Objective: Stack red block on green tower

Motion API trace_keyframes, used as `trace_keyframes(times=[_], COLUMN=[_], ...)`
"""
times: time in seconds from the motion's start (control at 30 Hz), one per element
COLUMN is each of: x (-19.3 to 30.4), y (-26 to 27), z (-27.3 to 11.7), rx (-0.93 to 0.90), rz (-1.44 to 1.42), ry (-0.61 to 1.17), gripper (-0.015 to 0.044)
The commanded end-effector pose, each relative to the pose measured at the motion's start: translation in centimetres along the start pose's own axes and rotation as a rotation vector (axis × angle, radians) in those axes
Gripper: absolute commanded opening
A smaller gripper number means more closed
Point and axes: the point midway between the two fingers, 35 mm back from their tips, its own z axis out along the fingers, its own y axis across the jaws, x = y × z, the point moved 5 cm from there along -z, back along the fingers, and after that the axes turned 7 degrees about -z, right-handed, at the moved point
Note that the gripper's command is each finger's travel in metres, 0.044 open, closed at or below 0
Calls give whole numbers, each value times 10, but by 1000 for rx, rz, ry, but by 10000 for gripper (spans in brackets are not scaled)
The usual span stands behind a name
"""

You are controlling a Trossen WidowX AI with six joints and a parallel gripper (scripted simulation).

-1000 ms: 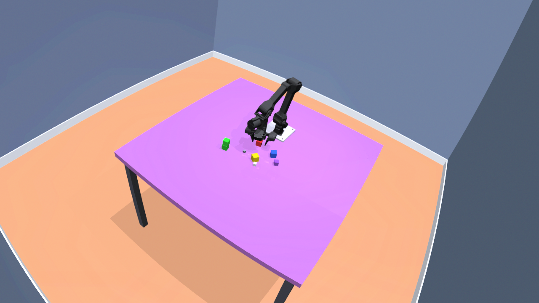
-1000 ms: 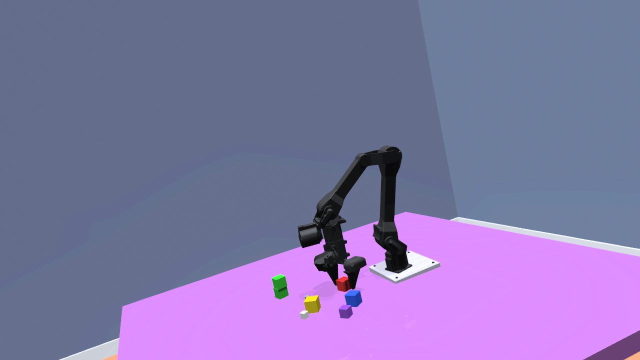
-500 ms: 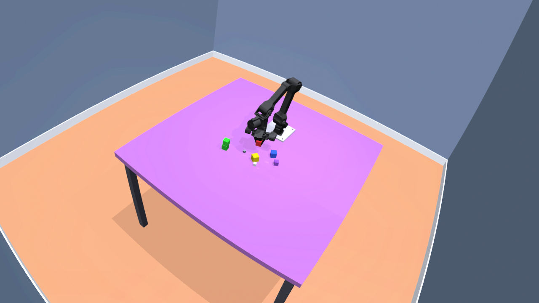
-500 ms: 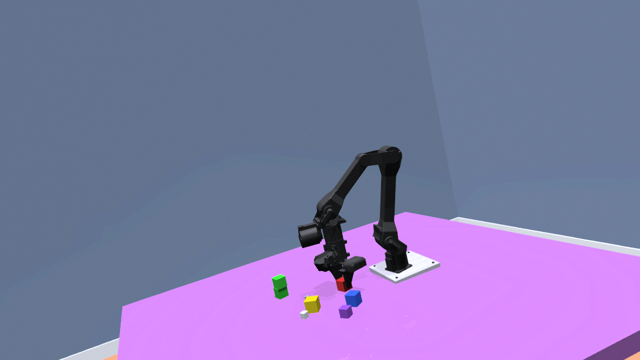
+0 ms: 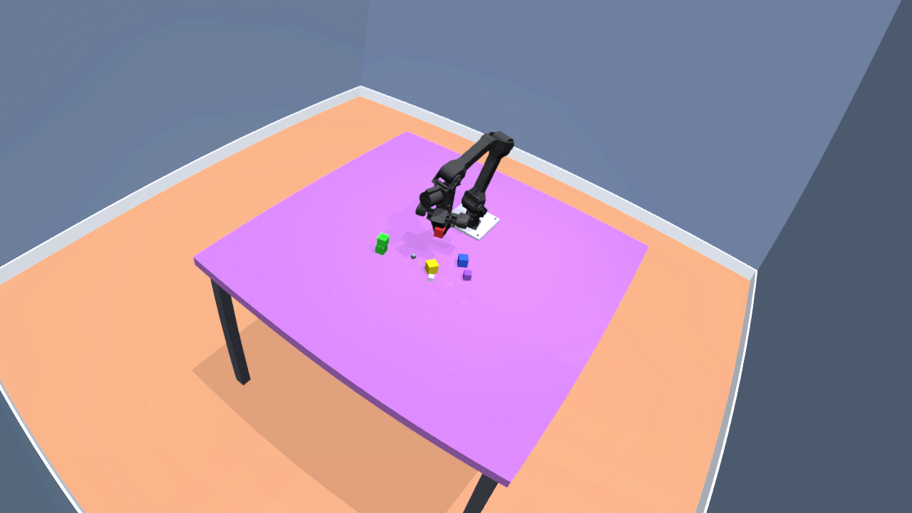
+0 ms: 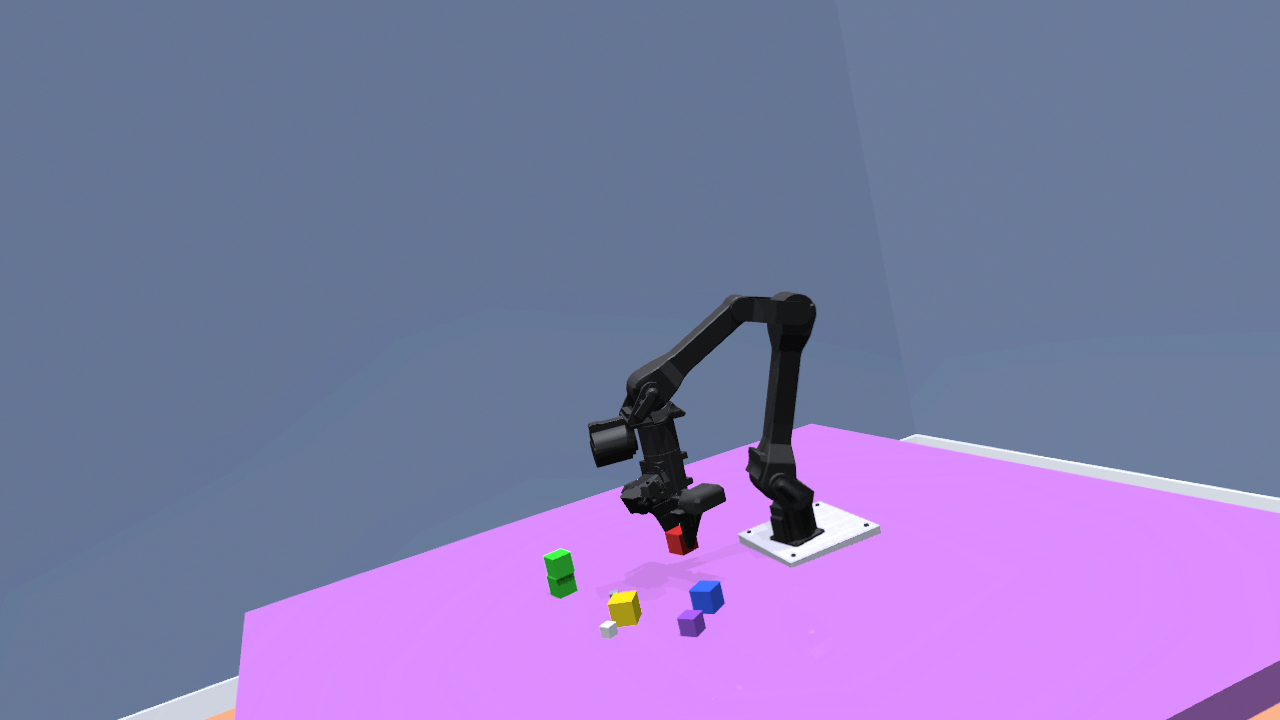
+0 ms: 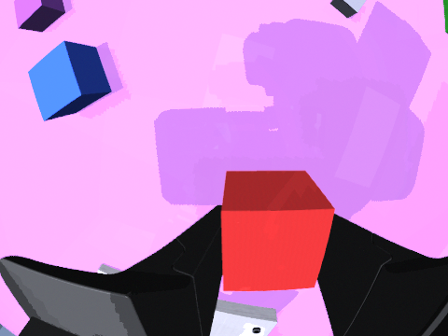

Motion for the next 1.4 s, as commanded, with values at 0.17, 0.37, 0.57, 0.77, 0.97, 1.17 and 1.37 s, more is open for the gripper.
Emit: trace_keyframes(times=[0.17,0.37,0.57,0.77,0.97,1.17,1.37], x=[0,0,0,-2,-18,-35,-51], y=[0,0,0,-3,-21,-42,-64], z=[-41,-66,-74,-75,-83,-90,-94], rx=[-1,-1,-1,-1,1,3,6], rz=[-4,-4,-4,-4,-4,-4,-4], ry=[-6,-6,-6,-6,-7,-9,-10], gripper=[0,0,0,0,0,0,0])
